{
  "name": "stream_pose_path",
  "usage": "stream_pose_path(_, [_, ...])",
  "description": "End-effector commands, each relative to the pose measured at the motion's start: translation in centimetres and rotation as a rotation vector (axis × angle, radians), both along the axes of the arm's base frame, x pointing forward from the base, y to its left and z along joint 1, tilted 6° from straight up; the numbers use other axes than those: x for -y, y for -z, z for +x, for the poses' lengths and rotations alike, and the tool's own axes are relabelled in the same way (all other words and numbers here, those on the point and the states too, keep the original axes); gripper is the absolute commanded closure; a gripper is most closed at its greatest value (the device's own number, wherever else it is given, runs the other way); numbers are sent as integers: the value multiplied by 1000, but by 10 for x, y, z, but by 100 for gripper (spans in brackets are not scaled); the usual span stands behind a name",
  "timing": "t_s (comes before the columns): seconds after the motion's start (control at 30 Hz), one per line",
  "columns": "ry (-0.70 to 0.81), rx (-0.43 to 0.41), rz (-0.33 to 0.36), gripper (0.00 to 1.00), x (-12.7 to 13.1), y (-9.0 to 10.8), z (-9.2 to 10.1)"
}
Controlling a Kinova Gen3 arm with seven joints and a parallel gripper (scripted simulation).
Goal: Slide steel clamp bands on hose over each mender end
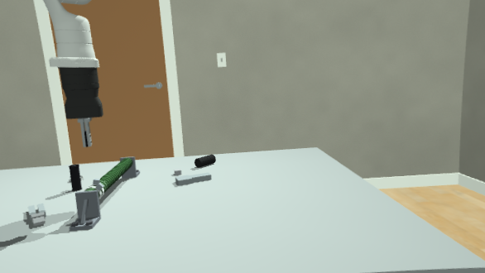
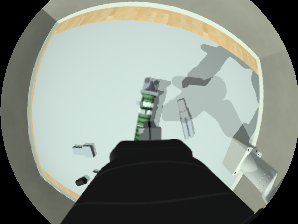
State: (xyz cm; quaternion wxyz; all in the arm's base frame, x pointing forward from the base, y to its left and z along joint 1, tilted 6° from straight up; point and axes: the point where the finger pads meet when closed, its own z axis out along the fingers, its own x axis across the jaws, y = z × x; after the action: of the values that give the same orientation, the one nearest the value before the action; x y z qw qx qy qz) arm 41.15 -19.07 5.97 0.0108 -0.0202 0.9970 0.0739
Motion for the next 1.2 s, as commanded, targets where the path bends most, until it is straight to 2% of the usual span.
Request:
stream_pose_path(0.0, [40, -4, -8, 100, 4, 1, 1])
stream_pose_path(1.17, [158, -14, -29, 100, 13, 5, 4])
